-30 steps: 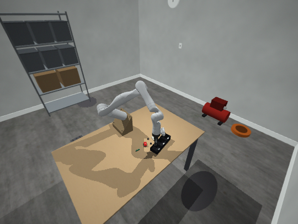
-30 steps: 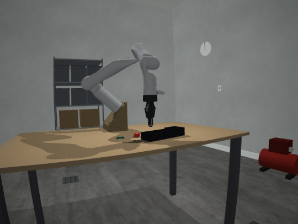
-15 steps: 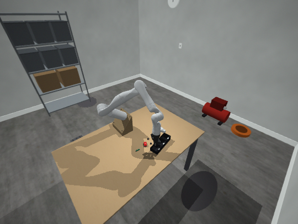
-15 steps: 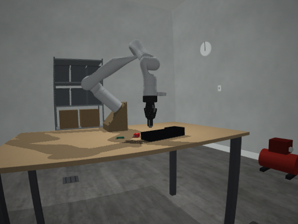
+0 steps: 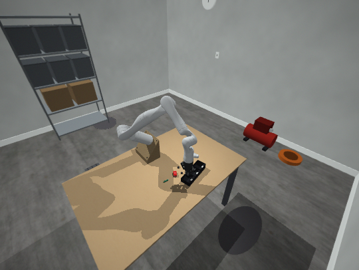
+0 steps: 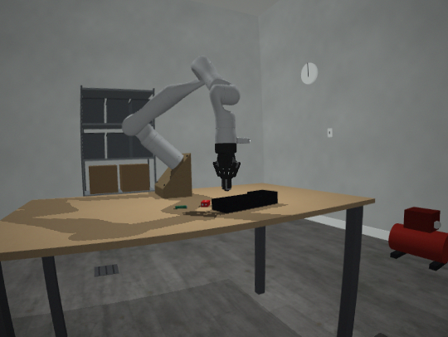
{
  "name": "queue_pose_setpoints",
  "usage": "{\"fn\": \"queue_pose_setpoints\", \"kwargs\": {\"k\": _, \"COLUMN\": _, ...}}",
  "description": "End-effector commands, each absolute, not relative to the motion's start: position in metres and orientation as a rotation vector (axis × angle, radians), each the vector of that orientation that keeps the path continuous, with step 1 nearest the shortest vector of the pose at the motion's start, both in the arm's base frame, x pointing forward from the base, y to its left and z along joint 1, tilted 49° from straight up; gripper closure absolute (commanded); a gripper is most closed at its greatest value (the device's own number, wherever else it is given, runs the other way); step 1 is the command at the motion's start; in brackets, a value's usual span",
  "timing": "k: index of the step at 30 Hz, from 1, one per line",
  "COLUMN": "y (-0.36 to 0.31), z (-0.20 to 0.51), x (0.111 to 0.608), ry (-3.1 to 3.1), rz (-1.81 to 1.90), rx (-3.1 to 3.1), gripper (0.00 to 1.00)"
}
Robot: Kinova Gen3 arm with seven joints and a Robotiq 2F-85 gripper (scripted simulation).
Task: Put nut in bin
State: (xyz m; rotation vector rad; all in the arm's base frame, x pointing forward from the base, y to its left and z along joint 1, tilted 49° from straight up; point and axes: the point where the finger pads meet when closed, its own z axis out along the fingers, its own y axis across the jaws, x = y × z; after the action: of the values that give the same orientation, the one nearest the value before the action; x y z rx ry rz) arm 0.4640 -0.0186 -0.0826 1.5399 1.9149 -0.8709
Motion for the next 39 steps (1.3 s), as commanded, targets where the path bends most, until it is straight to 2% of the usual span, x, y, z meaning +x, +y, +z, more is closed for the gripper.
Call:
{"fn": "queue_pose_setpoints", "kwargs": {"k": 1, "y": -0.017, "z": -0.083, "x": 0.465, "ry": 1.922, "rz": -0.867, "rx": 1.54, "gripper": 0.89}}
{"fn": "queue_pose_setpoints", "kwargs": {"k": 39, "y": -0.059, "z": -0.118, "x": 0.463, "ry": 1.924, "rz": -0.868, "rx": 1.54, "gripper": 0.89}}
